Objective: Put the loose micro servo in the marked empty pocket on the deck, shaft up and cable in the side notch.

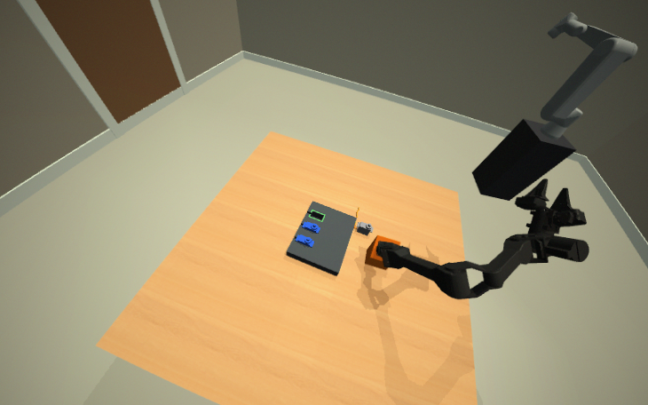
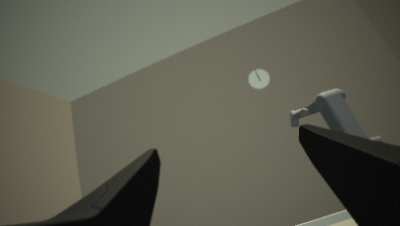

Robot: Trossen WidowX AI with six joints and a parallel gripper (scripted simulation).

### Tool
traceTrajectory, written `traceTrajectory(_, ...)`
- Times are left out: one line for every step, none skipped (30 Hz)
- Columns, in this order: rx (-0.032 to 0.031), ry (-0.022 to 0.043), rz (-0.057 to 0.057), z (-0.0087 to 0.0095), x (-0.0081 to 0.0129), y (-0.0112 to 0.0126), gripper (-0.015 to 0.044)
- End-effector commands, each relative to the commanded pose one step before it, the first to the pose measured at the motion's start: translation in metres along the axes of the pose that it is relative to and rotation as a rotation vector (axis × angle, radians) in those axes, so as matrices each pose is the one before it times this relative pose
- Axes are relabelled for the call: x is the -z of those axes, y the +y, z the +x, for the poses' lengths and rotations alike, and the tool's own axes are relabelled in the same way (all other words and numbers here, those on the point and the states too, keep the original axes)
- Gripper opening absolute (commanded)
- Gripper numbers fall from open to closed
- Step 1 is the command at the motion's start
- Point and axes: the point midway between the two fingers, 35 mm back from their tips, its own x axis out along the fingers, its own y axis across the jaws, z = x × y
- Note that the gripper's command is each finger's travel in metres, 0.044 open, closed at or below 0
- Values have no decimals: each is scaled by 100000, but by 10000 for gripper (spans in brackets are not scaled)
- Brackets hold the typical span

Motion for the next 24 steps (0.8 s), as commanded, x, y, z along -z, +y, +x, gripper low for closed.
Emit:
traceTrajectory(-161, 294, 230, 71, 124, 64, 426)
traceTrajectory(-240, 456, 147, 179, 194, 130, 440)
traceTrajectory(-370, 700, 219, 273, 295, 201, 440)
traceTrajectory(132, 790, 983, 246, 336, 156, 440)
traceTrajectory(-469, 909, 248, 341, 374, 257, 440)
traceTrajectory(-602, 1170, 299, 432, 475, 331, 440)
traceTrajectory(-728, 1422, 334, 515, 568, 402, 440)
traceTrajectory(-795, 1561, 330, 553, 611, 441, 440)
traceTrajectory(-548, 1380, 1006, 500, 475, 480, 440)
traceTrajectory(-824, 1577, 662, 519, 588, 445, 440)
traceTrajectory(-761, 1608, 193, 530, 598, 437, 440)
traceTrajectory(-814, 1680, 195, 545, 614, 460, 440)
traceTrajectory(-315, 1317, -637, 379, 490, 378, 440)
traceTrajectory(-417, 1366, -493, 395, 495, 391, 440)
traceTrajectory(-866, 1731, 118, 534, 599, 484, 440)
traceTrajectory(-959, 1656, 44, 527, 559, 519, 440)
traceTrajectory(-955, 1653, 15, 518, 549, 517, 440)
traceTrajectory(-806, 1786, 207, 521, 598, 483, 440)
traceTrajectory(-909, 1839, -9, 530, 596, 510, 440)
traceTrajectory(-907, 1854, -22, 525, 589, 515, 440)
traceTrajectory(-936, 1894, -77, 529, 594, 525, 440)
traceTrajectory(-948, 1917, -111, 527, 591, 531, 440)
traceTrajectory(-958, 1938, -145, 525, 587, 537, 440)
traceTrajectory(-970, 1959, -179, 523, 584, 542, 440)
